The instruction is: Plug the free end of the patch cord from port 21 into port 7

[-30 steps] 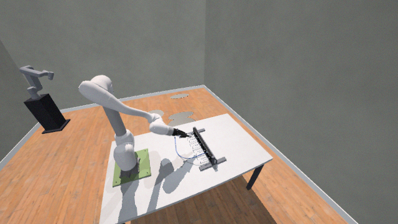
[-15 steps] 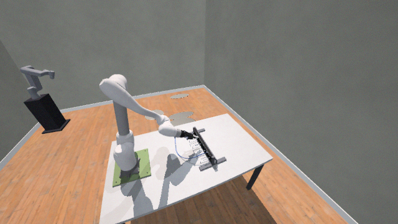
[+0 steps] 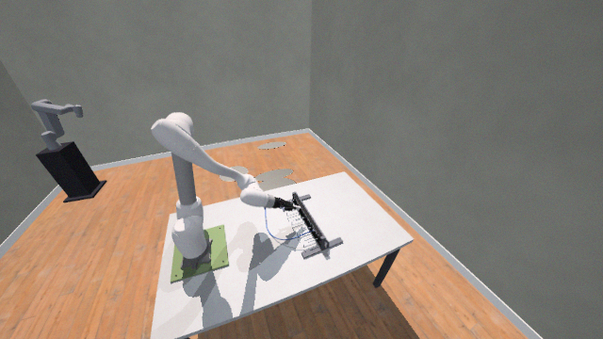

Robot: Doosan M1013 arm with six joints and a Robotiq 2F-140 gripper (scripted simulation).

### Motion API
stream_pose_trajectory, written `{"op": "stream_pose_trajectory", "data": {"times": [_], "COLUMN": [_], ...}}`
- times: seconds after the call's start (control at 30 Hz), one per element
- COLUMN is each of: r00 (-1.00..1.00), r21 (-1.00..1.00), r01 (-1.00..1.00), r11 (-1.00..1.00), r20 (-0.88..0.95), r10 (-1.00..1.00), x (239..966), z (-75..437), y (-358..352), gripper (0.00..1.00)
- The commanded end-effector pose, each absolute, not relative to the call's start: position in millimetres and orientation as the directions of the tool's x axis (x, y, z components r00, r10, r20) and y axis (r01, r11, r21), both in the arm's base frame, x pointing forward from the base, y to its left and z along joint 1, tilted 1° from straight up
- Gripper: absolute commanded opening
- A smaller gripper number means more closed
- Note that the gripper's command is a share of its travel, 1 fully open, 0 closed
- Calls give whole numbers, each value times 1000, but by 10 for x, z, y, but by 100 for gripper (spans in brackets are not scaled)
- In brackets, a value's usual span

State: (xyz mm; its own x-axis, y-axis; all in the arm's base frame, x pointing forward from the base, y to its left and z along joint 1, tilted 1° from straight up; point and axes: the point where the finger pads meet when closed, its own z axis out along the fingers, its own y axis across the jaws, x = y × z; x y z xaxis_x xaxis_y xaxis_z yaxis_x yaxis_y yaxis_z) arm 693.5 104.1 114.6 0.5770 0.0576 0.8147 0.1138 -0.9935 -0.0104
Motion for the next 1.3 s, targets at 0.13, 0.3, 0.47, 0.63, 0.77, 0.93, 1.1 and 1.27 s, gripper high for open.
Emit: {"op": "stream_pose_trajectory", "data": {"times": [0.13, 0.3, 0.47, 0.63, 0.77, 0.93, 1.1, 1.27], "r00": [577, 577, 577, 577, 577, 577, 577, 577], "r21": [-11, -11, -11, -11, -11, -11, -11, -11], "r01": [114, 114, 114, 114, 114, 114, 114, 114], "r11": [-993, -993, -993, -993, -993, -993, -993, -993], "r20": [815, 815, 815, 815, 815, 815, 815, 815], "r10": [57, 57, 57, 57, 57, 57, 57, 57], "x": [6935, 6935, 6935, 6935, 6935, 6935, 6924, 6785], "z": [1147, 1147, 1147, 1147, 1147, 1147, 1154, 1254], "y": [1042, 1042, 1042, 1042, 1042, 1042, 1040, 1023], "gripper": [0, 0, 0, 0, 0, 0, 0, 0]}}
